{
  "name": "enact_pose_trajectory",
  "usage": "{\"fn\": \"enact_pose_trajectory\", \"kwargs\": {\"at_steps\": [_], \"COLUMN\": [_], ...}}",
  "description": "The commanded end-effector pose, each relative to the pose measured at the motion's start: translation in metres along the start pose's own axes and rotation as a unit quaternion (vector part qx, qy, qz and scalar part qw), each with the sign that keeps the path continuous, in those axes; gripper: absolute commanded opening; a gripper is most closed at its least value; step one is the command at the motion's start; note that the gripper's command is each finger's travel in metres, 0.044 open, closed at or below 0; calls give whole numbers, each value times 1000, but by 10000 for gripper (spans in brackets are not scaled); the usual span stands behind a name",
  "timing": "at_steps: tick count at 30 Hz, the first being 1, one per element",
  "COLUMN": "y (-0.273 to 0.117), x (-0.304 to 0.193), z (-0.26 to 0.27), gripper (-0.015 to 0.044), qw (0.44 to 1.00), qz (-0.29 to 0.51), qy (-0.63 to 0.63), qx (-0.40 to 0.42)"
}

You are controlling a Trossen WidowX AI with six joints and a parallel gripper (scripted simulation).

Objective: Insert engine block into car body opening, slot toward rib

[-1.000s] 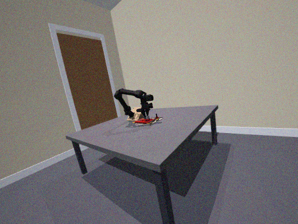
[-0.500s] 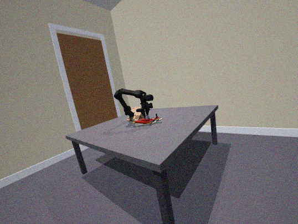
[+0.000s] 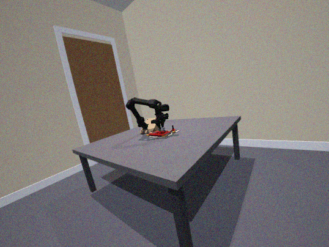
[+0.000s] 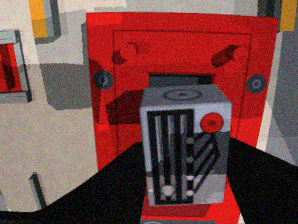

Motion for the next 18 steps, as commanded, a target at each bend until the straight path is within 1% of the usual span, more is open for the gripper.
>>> {"fn": "enact_pose_trajectory", "kwargs": {"at_steps": [1, 5, 10, 18], "y": [-1, -1, 1, 2], "x": [0, 1, 1, 1], "z": [-1, -1, -1, -1], "gripper": [158, 158, 158, 158], "qw": [1000, 997, 994, 999], "qz": [-2, -2, -2, -2], "qy": [22, 79, 106, 44], "qx": [-1, -1, -1, -1]}}
Point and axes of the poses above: the point midway between the two fingers, 35 mm back from their tips, its own y axis out along the fingers, its own z axis across the jaws, x = y × z, the point moved 4 cm from there along -y, back along the fingers, and after that the axes turned 11 degrees about y, right-handed, at the moved point
